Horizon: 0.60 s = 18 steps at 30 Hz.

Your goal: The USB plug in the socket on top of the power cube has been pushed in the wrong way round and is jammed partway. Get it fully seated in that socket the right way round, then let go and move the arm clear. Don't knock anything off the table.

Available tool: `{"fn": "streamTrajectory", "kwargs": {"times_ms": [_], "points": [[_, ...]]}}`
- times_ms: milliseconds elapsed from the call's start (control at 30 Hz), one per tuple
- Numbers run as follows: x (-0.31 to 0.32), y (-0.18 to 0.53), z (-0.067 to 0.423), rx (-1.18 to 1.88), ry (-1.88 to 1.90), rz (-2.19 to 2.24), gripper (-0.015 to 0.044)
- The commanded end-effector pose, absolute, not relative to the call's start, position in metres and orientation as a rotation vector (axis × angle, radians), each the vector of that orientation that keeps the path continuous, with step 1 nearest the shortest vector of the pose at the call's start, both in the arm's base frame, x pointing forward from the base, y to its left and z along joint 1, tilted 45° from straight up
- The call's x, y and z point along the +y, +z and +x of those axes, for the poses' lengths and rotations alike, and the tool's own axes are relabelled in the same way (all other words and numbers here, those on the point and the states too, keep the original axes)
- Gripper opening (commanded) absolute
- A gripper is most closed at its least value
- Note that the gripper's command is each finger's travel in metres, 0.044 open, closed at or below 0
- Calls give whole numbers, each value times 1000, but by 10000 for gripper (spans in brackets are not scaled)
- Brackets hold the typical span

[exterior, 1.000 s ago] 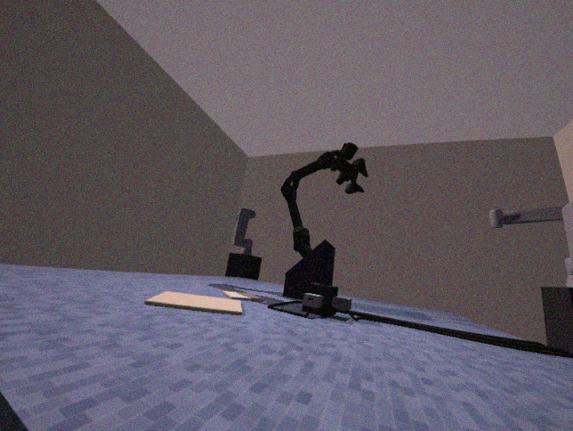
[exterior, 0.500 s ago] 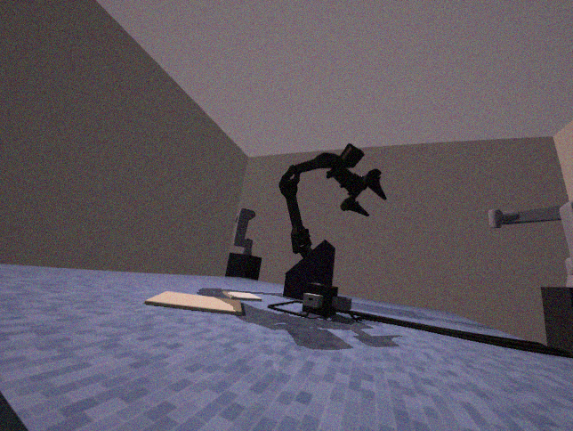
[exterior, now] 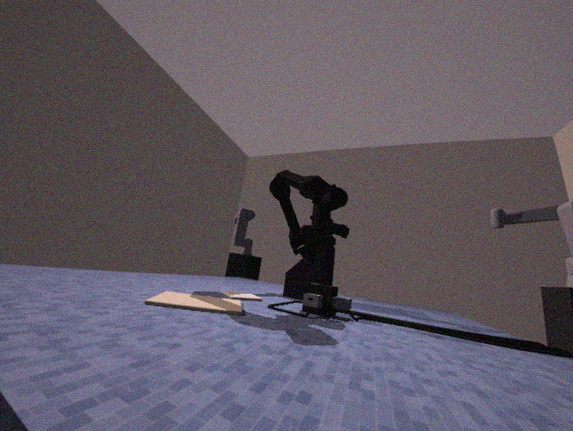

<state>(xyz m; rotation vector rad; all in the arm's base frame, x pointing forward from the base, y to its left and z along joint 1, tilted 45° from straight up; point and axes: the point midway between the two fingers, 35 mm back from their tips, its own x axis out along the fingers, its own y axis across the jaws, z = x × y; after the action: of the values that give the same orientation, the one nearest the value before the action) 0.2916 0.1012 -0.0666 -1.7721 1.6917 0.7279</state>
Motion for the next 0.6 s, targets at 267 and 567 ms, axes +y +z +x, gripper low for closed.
{"fn": "streamTrajectory", "kwargs": {"times_ms": [267, 567], "points": [[96, -67, 290, 1685, 694, -1793, 440], [90, -73, 290, 1686, 694, -1793, 440]]}}
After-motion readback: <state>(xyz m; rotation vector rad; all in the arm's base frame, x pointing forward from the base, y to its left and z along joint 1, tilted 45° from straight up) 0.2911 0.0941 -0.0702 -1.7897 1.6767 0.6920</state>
